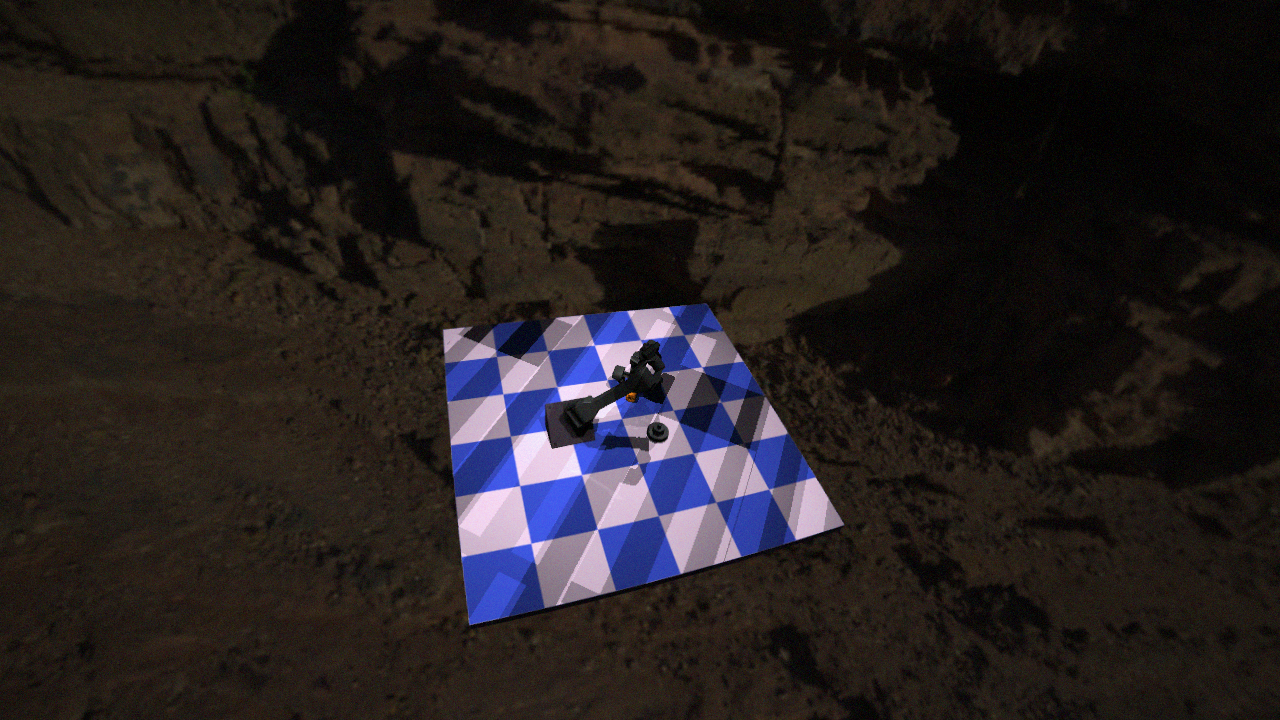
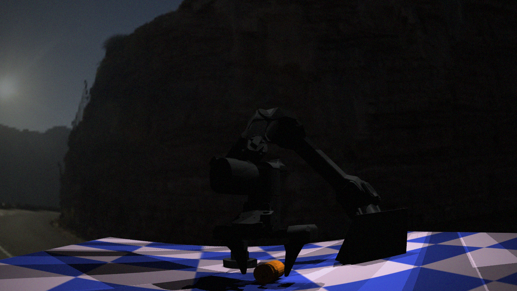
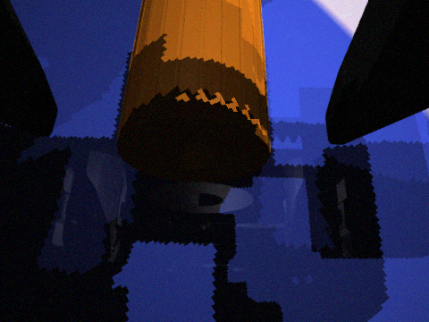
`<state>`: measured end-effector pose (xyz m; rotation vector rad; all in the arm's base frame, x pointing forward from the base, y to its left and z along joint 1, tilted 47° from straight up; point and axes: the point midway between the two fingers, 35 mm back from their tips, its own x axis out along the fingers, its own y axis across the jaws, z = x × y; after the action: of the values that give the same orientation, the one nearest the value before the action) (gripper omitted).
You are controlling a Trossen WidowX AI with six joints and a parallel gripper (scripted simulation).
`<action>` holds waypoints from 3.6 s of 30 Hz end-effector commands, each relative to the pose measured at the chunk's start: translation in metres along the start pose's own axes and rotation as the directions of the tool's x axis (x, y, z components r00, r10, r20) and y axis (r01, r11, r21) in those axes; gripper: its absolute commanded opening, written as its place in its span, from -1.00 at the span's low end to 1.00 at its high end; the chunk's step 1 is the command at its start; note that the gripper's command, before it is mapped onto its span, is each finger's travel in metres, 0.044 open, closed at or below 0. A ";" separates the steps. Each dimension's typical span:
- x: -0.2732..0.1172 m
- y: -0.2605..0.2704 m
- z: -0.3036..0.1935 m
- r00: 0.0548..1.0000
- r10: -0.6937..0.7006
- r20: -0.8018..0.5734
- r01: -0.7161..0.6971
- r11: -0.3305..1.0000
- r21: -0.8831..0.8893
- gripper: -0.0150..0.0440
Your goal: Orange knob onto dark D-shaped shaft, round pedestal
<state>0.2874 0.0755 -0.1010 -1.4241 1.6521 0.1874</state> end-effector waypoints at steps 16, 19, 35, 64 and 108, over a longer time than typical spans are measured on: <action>0.004 0.003 -0.002 1.000 0.000 -0.012 -0.001 1.000 -0.011 0.30; 0.004 0.003 -0.002 1.000 0.000 -0.012 -0.001 1.000 -0.011 0.23; -0.001 0.002 -0.005 0.997 0.003 0.078 -0.002 1.000 -0.007 0.12; -0.013 0.002 -0.030 0.877 0.005 0.481 -0.001 1.000 -0.009 0.12; -0.012 0.003 -0.068 0.497 0.012 0.868 0.001 1.000 -0.014 0.12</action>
<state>0.2517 0.0448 -0.0572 -1.0340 0.8127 0.7800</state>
